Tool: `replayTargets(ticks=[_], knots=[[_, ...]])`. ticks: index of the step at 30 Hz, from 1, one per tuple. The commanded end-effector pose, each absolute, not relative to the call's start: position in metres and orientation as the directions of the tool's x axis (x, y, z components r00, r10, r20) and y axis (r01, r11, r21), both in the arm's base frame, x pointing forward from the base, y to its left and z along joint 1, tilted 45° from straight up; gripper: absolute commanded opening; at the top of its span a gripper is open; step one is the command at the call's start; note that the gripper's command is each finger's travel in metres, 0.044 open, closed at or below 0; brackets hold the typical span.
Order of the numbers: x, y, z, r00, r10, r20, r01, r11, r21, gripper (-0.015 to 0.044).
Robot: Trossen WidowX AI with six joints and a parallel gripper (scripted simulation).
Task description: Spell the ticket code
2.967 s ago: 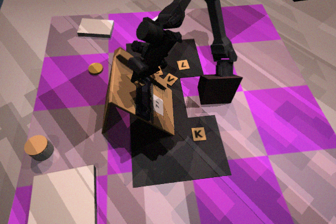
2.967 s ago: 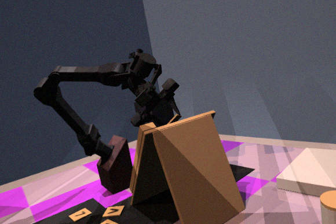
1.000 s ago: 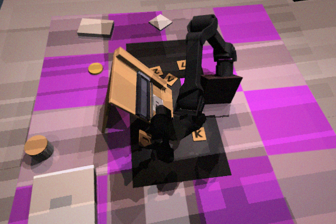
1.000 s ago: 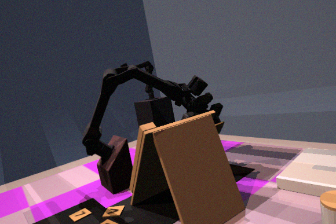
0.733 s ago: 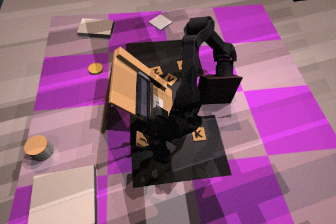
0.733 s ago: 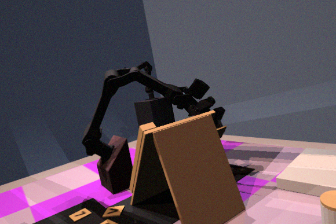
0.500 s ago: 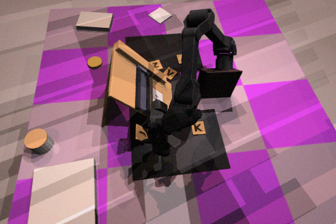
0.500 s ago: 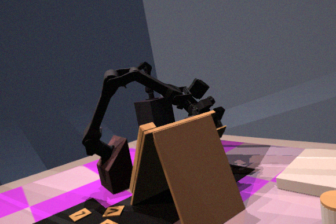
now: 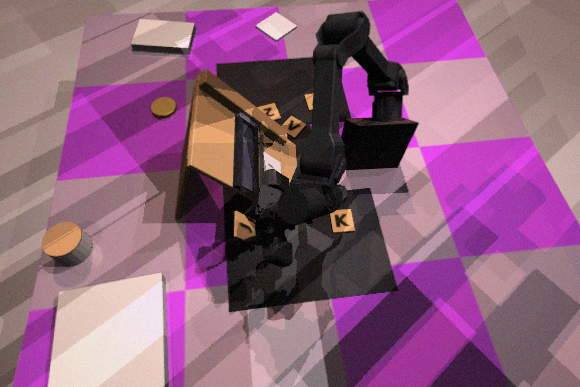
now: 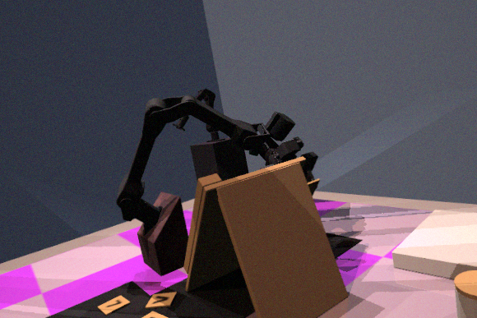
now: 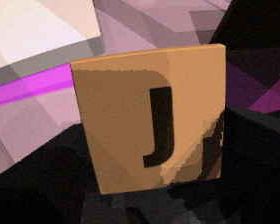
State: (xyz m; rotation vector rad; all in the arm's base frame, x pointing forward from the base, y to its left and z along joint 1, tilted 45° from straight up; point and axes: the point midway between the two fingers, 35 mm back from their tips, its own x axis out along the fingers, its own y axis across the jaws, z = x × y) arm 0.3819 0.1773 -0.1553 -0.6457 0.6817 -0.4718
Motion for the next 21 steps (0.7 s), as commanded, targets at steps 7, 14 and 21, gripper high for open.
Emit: replayTargets(ticks=[7,14,21], knots=[[0.3799,0.1729,-0.1533,0.686,-0.592,-0.424,0.185,0.705,-0.685,0.0],[0.3791,0.1706,-0.1513,0.686,-0.592,-0.424,0.184,0.705,-0.685,0.0],[0.3783,0.1682,-0.1493,0.686,-0.592,-0.424,0.184,0.705,-0.685,0.0]])
